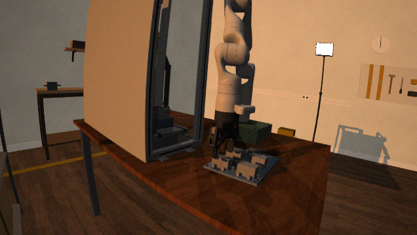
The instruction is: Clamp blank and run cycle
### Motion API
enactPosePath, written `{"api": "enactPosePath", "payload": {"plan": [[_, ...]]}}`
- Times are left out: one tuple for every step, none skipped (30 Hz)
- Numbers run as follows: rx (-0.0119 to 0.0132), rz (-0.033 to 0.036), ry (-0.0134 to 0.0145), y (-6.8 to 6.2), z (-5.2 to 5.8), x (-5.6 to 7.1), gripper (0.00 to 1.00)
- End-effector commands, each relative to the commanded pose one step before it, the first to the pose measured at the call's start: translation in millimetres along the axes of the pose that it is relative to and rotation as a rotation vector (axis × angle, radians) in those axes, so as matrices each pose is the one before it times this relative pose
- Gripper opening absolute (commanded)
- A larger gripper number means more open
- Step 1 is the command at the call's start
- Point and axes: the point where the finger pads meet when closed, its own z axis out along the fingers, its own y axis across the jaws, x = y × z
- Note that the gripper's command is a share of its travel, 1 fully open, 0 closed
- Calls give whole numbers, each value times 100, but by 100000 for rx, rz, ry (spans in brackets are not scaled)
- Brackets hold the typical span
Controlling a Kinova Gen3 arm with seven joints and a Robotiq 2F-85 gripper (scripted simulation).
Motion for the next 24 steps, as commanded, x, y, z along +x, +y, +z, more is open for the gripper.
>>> {"api": "enactPosePath", "payload": {"plan": [[-206, 2, 73, 72, -70, 26, 100], [0, 0, 0, 0, 0, 0, 100], [0, 0, 0, 0, 0, 0, 100], [0, 0, 0, 0, 0, 0, 100], [0, 0, 0, 0, 0, 0, 100], [0, 0, 0, 0, 0, 0, 100], [0, 0, 0, 0, 0, 0, 100], [0, 0, 0, 0, 0, 0, 100], [0, 0, 0, 0, 0, 0, 100], [1, 0, 0, -1, 100, 0, 100], [0, 0, 0, 0, 100, 0, 100], [0, 0, 0, 0, 100, 0, 100], [0, 0, 0, 0, 100, 0, 100], [0, 0, 0, 0, 100, 0, 100], [0, 0, 0, 0, 0, 0, 100], [0, 0, 0, 0, 0, 0, 100], [0, 0, 0, 0, 0, 0, 100], [0, 0, 0, 0, 0, 0, 100], [0, 0, 0, 0, 0, 0, 100], [0, 0, 0, 0, 0, 0, 100], [0, 0, 0, 0, 0, 0, 100], [0, 0, 0, 0, 0, 0, 100], [0, 0, 0, 0, 0, 0, 100], [0, 0, 0, 0, 0, 0, 100]]}}
